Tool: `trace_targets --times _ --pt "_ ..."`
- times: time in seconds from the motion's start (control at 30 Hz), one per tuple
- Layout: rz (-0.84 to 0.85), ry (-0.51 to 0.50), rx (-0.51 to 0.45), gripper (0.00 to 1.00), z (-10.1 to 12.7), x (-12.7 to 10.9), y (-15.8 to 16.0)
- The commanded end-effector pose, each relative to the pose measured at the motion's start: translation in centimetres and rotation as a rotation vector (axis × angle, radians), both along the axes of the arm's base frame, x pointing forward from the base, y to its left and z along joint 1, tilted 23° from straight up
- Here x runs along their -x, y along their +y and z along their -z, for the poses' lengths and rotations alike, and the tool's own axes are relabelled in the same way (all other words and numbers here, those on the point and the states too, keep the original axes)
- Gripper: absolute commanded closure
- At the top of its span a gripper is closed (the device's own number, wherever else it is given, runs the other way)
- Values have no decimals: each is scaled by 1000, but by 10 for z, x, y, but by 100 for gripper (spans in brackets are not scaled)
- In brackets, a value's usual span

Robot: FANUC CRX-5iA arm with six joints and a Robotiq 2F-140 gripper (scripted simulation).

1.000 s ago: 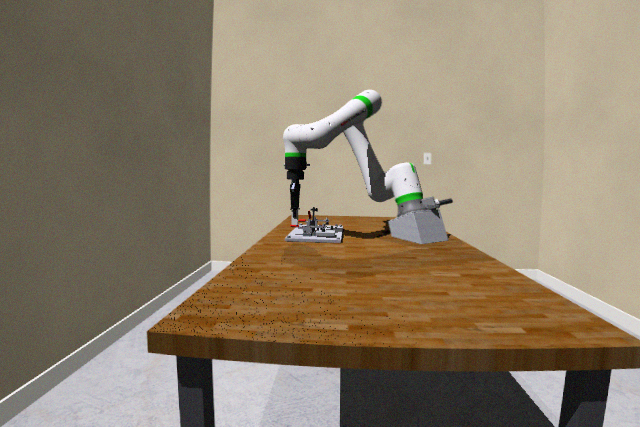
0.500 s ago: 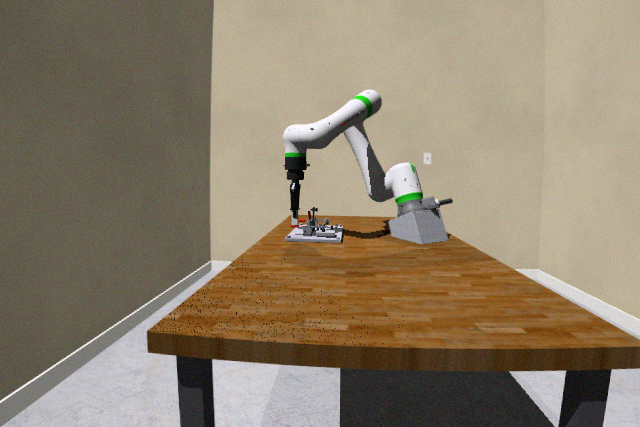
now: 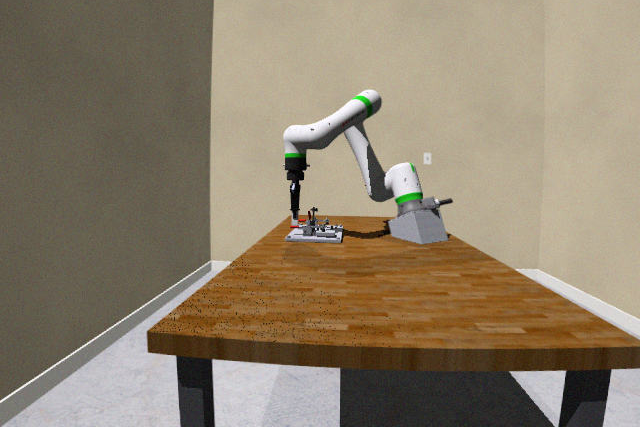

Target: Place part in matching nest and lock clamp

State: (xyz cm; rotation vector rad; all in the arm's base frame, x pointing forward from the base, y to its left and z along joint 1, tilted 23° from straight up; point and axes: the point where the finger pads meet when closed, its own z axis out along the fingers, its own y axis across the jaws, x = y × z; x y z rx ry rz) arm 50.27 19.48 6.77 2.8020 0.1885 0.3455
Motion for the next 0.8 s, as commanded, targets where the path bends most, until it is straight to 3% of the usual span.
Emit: trace_targets --times 0.0,0.37,0.77 --pt "0 0 0 100 0 0 0" --pt "0 0 0 100 -4 1 1" --pt "0 0 0 100 -28 8 9"
